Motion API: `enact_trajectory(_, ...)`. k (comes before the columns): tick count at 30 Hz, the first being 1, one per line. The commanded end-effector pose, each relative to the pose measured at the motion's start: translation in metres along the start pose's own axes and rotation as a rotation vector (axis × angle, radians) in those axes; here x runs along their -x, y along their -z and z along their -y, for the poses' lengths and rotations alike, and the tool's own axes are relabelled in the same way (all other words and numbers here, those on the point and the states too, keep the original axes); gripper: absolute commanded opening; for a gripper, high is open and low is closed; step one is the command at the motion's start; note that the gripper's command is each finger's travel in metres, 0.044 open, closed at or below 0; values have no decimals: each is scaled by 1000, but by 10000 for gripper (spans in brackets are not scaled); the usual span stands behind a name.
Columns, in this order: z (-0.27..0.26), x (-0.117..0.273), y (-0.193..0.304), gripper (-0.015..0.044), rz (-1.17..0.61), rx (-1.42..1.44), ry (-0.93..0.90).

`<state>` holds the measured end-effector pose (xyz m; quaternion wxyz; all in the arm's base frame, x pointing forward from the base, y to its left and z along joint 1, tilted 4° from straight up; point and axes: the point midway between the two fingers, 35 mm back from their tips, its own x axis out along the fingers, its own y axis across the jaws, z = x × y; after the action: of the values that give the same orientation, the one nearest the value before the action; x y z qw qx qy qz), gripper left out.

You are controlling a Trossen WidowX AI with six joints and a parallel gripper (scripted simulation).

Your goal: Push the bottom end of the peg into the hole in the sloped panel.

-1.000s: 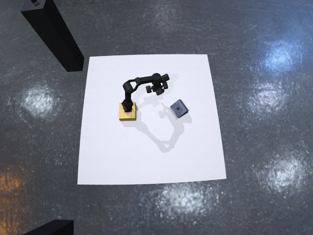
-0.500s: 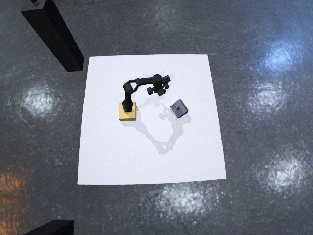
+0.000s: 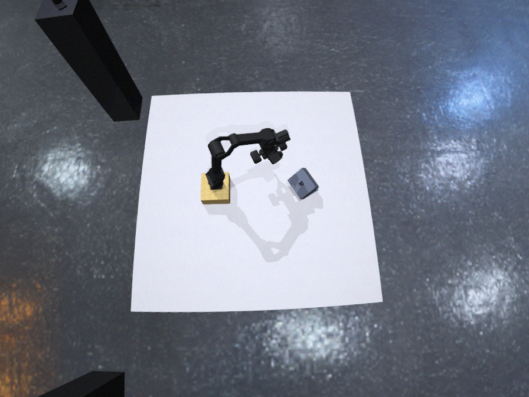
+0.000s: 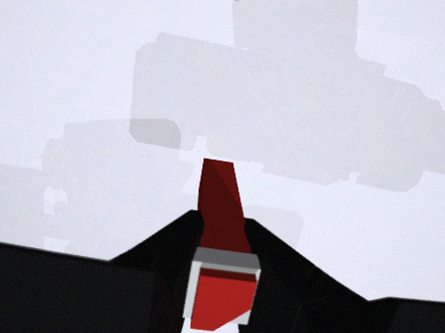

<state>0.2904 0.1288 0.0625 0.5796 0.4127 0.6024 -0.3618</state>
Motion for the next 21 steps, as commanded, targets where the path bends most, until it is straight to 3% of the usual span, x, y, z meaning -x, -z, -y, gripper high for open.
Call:
enact_trajectory(1, -2, 1, -3, 0, -8, 32, -13)
enact_trajectory(21, -8, 5, -18, 0, -25, 174, -57)
